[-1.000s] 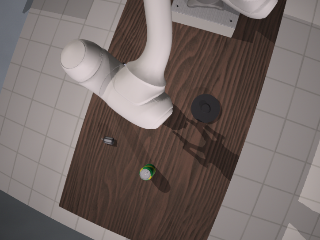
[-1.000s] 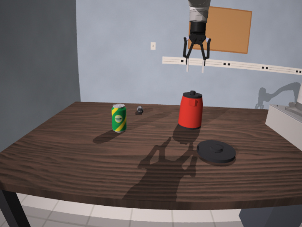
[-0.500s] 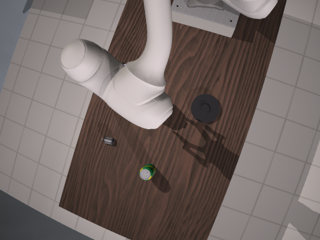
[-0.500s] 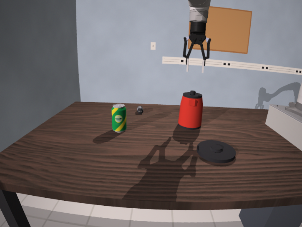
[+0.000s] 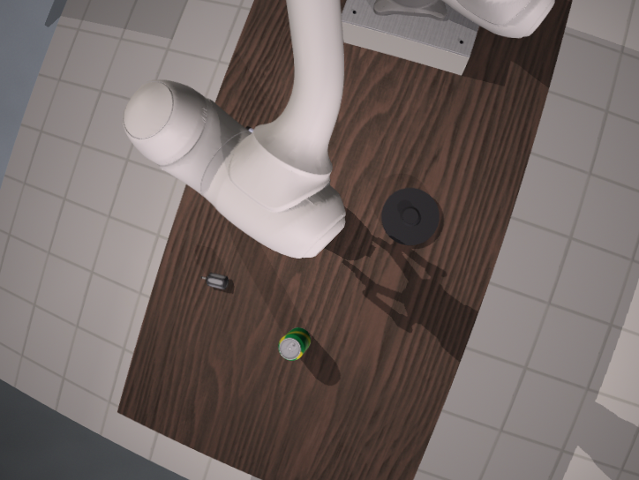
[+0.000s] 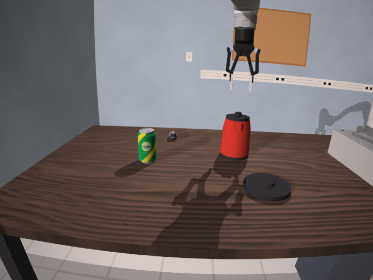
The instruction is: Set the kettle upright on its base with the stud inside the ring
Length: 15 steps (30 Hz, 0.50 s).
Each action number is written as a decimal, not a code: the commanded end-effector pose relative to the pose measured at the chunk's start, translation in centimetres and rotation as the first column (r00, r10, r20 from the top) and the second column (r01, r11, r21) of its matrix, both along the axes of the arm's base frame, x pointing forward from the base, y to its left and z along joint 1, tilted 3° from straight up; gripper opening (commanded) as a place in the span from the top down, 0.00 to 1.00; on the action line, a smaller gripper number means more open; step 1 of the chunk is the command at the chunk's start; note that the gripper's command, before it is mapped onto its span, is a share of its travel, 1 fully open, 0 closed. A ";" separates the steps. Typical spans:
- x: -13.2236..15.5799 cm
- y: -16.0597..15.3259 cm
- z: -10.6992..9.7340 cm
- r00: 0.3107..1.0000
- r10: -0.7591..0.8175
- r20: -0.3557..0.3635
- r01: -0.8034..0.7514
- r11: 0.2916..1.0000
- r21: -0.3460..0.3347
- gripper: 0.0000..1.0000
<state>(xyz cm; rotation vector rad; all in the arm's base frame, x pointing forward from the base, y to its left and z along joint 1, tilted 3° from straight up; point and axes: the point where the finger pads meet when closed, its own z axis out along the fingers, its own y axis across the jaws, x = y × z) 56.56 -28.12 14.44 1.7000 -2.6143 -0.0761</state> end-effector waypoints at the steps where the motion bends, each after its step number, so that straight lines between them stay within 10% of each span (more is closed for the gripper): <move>1: 0.0 0.0 -0.6 1.000 0.000 0.001 0.000 1.000 0.000 0.48; 15: -0.2 0.2 -5.8 1.000 0.000 0.001 0.000 1.000 0.000 0.48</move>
